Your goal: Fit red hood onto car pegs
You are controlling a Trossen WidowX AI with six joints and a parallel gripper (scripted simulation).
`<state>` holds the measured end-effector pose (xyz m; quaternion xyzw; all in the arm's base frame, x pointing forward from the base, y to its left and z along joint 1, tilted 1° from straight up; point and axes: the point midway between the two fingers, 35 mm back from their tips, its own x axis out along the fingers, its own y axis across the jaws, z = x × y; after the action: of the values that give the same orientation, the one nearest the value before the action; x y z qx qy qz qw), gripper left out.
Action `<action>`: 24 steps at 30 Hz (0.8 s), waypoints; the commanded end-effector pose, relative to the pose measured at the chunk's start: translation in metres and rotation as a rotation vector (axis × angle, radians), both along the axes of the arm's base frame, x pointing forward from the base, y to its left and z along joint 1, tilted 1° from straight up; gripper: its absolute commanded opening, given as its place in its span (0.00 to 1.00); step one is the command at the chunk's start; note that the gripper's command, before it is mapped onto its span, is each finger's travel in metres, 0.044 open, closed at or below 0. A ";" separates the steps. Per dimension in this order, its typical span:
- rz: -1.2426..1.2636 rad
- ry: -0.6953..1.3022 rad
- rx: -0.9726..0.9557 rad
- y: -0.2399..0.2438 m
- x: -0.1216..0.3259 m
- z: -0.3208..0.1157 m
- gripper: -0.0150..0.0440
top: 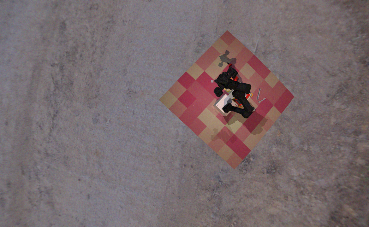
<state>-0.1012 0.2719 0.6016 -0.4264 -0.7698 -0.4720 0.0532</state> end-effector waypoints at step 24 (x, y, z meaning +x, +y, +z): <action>-0.528 0.306 -0.771 0.160 0.187 -0.177 0.25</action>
<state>0.0637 0.4246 0.4466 -0.6399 -0.7507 -0.1261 -0.1054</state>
